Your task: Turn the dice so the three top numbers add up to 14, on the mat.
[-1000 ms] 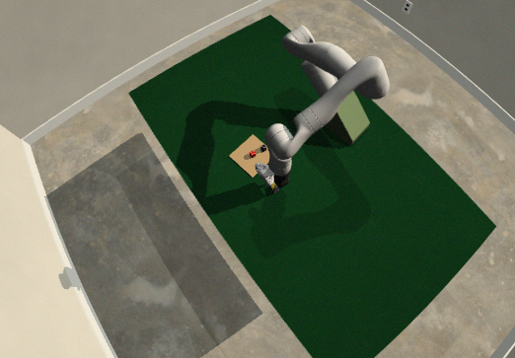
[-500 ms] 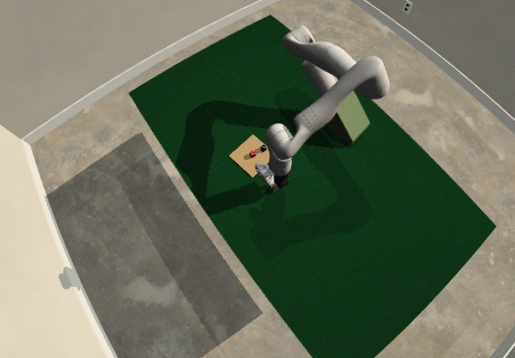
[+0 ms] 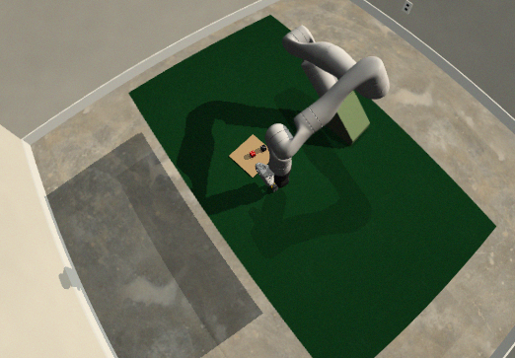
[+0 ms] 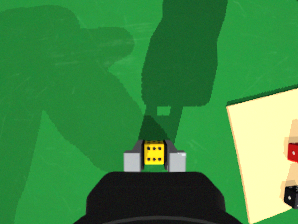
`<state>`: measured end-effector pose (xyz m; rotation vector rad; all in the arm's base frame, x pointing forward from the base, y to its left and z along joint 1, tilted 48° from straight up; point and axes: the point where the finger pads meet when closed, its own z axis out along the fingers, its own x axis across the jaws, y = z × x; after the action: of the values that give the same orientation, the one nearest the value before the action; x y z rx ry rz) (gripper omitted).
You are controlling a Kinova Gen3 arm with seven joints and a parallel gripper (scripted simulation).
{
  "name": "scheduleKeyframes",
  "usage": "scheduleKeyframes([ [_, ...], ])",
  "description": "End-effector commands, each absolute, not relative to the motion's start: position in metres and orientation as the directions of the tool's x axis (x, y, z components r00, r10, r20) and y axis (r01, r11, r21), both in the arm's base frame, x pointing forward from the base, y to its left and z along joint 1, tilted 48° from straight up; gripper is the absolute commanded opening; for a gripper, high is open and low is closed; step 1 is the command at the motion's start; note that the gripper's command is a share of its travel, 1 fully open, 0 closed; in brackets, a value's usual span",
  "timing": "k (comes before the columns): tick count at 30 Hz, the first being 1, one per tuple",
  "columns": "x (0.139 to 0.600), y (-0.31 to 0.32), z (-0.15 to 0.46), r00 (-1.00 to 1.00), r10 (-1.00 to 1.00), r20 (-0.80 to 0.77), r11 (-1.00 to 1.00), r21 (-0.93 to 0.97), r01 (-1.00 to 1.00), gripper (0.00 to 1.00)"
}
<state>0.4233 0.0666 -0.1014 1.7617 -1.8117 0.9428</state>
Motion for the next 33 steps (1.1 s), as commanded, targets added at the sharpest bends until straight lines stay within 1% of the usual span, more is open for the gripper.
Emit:
scheduleKeyframes([
  [1, 0.424, 0.068, -0.101, -0.091, -0.686, 0.722, -0.045, -0.167, -0.985, 0.4],
  [19, 0.422, 0.075, -0.094, -0.091, -0.686, 0.722, -0.045, -0.167, -0.985, 0.4],
  [33, 0.409, 0.138, -0.036, -0.091, -0.686, 0.722, -0.045, -0.167, -0.985, 0.4],
])
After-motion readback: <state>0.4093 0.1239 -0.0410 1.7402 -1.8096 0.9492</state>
